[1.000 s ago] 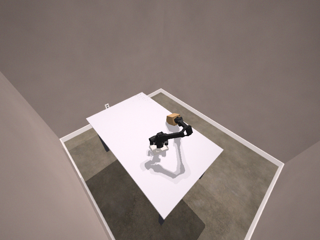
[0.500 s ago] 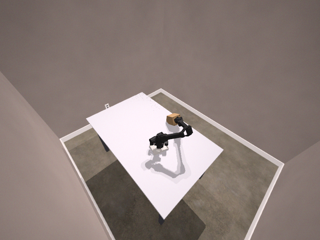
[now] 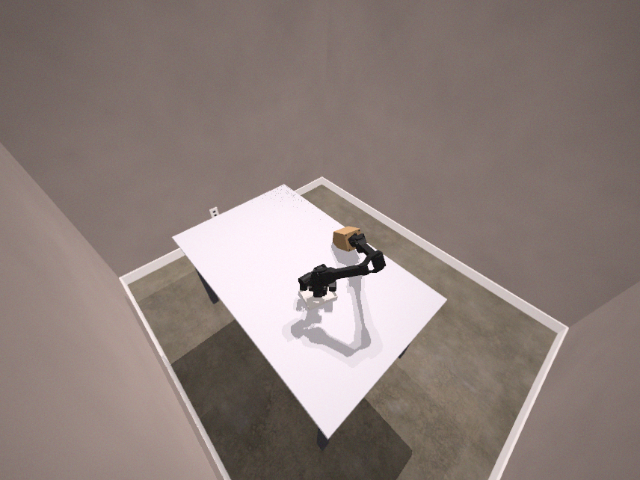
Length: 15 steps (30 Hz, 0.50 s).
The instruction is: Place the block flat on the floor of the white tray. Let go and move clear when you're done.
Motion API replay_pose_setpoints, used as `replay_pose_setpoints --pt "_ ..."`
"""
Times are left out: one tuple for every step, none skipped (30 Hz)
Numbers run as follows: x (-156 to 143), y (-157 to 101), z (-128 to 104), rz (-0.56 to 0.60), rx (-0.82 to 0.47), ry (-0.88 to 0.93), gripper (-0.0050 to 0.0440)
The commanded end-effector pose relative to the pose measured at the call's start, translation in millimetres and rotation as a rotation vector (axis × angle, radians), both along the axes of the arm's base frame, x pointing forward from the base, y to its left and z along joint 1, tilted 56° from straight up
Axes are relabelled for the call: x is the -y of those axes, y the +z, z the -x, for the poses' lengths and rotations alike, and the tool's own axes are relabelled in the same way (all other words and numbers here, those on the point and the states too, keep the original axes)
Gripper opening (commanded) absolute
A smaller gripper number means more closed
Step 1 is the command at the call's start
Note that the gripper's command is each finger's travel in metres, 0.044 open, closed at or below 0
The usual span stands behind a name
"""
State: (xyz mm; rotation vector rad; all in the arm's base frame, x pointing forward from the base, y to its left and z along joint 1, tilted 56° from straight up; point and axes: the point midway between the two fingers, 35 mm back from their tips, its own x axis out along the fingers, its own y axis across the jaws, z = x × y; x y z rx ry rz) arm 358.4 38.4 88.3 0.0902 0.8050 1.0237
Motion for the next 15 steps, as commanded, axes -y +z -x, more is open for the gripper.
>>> replay_pose_setpoints --pt "0.9 4.4 -1.6 0.007 0.015 -0.004 0.0000" --pt "0.8 4.3 -1.7 0.007 0.015 -0.004 0.0000" --pt "0.6 4.2 -1.7 0.007 0.015 -0.004 0.0000" --pt "0.5 4.1 -1.8 0.007 0.015 -0.004 0.0000" --pt "0.3 4.0 -1.8 0.007 0.015 -0.004 0.0000" --pt "0.2 3.9 -1.9 0.007 0.015 -0.004 0.0000" --pt "0.0 3.7 -1.9 0.007 0.015 -0.004 0.0000" --pt "-0.1 3.6 -2.0 0.007 0.015 -0.004 0.0000" --pt "-0.3 3.5 -2.0 0.007 0.015 -0.004 0.0000" --pt "-0.4 3.5 -2.1 0.007 0.015 -0.004 0.0000" --pt "-0.5 3.4 -2.1 0.007 0.015 -0.004 0.0000" --pt "-0.5 3.4 -2.1 0.007 0.015 -0.004 0.0000" --pt "-0.5 3.4 -2.1 0.007 0.015 -0.004 0.0000" --pt "-0.6 3.3 -2.1 0.007 0.015 -0.004 0.0000" --pt "-0.6 3.3 -2.2 0.007 0.015 -0.004 0.0000"
